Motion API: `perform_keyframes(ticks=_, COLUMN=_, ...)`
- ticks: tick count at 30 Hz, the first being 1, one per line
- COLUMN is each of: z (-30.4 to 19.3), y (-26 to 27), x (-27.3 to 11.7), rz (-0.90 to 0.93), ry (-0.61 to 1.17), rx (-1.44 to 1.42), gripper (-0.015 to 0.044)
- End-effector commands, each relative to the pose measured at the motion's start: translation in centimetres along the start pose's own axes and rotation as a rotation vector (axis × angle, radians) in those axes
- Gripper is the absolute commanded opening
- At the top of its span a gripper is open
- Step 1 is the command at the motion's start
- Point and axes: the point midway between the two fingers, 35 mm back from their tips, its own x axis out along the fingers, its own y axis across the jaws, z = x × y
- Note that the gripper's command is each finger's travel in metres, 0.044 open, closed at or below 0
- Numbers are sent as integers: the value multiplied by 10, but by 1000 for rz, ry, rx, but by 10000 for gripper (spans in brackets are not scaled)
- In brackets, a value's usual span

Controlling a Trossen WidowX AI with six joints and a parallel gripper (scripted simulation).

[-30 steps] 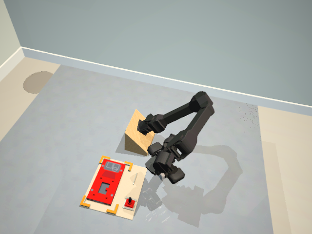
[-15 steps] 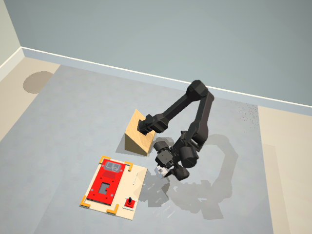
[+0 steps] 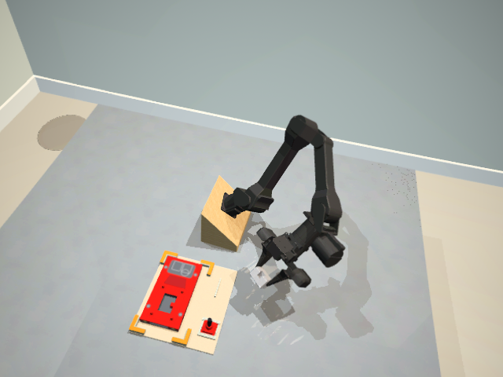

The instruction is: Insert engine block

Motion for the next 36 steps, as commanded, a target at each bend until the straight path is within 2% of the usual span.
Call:
perform_keyframes(ticks=1, z=1, y=2, x=-2, rz=22, ry=-51, rx=19, gripper=0)
perform_keyframes(ticks=11, z=-13, y=1, x=7, rz=21, ry=-149, rx=22, gripper=0)
perform_keyframes(ticks=36, z=-55, y=2, x=43, rz=21, ry=-151, rx=23, gripper=0)
